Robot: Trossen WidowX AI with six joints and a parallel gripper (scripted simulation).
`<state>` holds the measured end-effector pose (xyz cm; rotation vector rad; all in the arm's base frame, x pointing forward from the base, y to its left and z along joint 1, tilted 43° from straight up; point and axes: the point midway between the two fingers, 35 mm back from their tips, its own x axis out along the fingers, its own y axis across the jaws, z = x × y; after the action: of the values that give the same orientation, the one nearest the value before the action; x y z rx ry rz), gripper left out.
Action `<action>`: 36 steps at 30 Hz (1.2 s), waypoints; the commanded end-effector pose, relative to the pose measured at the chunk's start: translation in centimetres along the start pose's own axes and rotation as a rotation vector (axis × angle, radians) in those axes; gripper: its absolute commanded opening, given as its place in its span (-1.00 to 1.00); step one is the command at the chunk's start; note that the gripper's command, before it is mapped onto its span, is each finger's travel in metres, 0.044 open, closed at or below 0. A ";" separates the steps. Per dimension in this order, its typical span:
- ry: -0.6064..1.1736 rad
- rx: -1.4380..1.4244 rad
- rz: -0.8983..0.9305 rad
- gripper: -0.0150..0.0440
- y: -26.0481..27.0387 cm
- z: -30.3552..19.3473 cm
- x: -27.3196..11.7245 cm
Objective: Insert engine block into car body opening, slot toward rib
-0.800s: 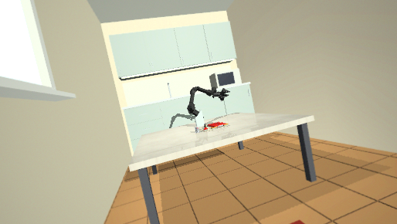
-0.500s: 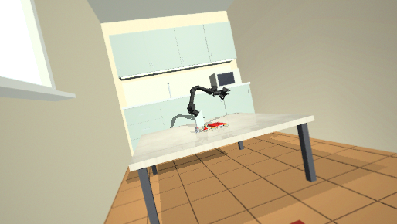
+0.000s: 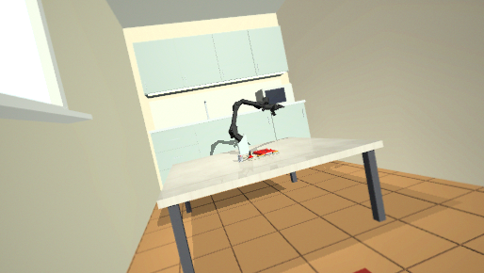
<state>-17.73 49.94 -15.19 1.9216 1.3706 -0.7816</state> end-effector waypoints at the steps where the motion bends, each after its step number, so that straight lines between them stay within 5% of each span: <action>1: -0.030 0.109 0.050 1.00 2.9 -0.5 0.9; 36: -0.080 1.054 0.397 1.00 25.0 -4.2 2.7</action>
<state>5.45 49.56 -10.74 2.7015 0.5657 -1.4750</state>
